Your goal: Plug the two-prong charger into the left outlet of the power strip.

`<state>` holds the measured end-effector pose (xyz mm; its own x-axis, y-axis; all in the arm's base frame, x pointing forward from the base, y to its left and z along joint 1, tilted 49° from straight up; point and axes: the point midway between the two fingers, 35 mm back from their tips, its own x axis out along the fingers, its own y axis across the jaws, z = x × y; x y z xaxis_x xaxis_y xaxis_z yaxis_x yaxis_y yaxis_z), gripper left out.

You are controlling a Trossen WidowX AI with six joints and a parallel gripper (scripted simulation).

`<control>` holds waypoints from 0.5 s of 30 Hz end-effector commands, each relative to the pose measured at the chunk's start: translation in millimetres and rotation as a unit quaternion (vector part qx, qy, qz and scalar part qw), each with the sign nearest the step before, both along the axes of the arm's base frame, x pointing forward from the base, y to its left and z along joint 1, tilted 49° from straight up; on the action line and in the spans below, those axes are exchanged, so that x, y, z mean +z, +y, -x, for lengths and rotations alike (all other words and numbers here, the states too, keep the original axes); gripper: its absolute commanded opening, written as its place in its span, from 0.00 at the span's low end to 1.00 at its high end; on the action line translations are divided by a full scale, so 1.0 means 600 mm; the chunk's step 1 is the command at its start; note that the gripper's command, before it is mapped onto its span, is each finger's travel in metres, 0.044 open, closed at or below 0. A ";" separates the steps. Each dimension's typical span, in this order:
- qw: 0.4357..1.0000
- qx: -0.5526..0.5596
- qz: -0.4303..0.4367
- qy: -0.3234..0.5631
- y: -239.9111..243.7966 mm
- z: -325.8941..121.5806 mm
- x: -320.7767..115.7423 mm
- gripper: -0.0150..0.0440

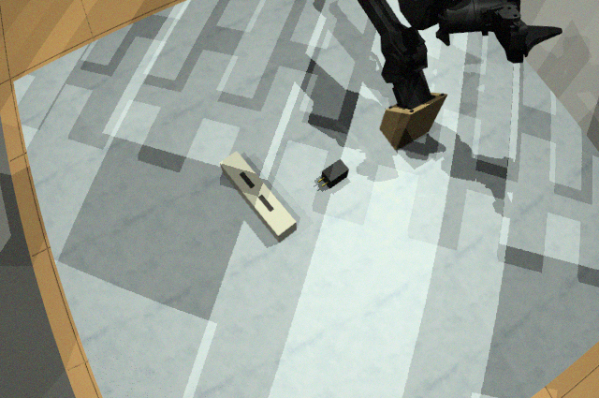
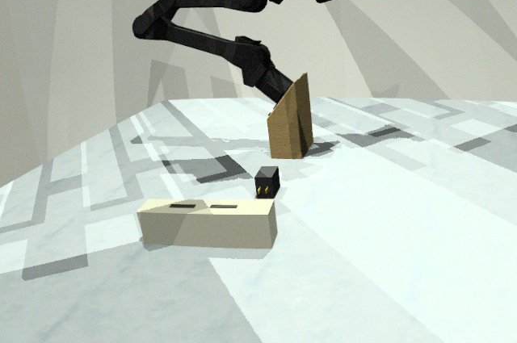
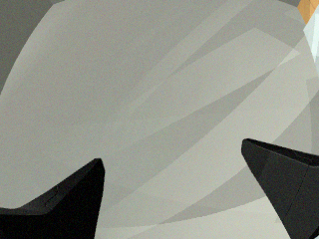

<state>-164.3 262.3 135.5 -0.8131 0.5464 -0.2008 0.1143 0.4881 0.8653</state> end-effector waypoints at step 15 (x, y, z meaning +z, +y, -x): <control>0.973 -0.173 0.064 -0.137 0.084 -0.147 -0.093 1.00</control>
